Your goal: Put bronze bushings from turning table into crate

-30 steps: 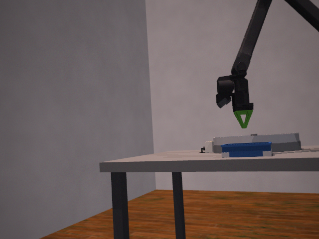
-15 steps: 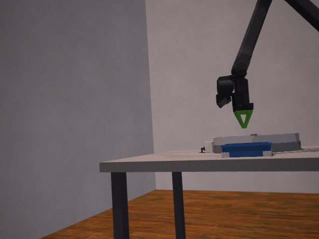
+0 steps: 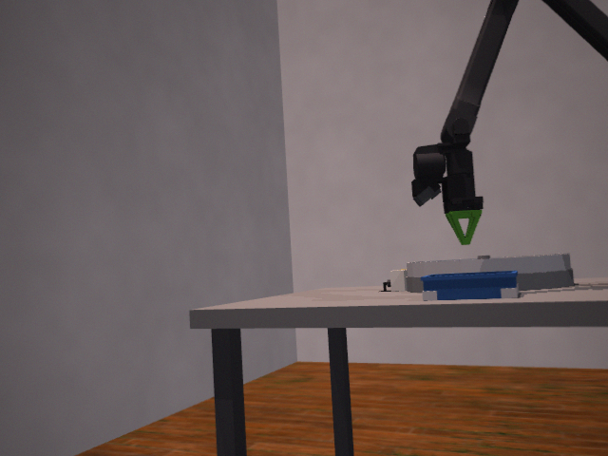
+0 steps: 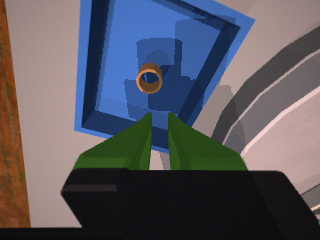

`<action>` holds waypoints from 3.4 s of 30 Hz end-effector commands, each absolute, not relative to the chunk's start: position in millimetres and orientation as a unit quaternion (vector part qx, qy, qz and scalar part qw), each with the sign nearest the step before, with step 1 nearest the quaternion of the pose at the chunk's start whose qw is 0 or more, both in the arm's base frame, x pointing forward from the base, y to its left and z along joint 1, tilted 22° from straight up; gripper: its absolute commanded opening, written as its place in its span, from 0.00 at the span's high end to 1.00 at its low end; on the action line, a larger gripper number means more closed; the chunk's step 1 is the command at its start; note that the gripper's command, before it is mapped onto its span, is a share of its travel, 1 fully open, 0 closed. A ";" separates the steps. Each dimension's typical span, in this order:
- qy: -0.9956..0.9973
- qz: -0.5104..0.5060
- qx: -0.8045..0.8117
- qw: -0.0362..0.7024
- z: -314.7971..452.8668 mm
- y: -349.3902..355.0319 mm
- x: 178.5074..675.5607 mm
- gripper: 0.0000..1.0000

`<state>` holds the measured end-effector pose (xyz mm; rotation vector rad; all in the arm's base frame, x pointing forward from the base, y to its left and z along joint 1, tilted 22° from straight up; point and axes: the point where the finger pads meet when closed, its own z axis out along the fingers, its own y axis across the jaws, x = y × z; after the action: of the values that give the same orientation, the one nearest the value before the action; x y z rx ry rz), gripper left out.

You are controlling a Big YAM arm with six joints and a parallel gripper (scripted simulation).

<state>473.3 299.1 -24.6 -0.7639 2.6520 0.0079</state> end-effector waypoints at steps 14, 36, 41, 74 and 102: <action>0.942 0.007 -0.271 0.199 -16.4 310.4 476.1 0.86; 0.942 0.007 -0.271 0.199 -16.4 310.4 476.1 0.86; 0.942 0.006 -0.270 0.199 -17.0 302.5 474.3 0.87; 0.944 0.001 -0.270 0.191 -83.4 -58.6 428.4 0.87; 0.940 -0.002 -0.279 0.197 -81.0 -75.5 423.8 0.87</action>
<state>419.2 -76.6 -88.5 -0.7582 2.6548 0.0057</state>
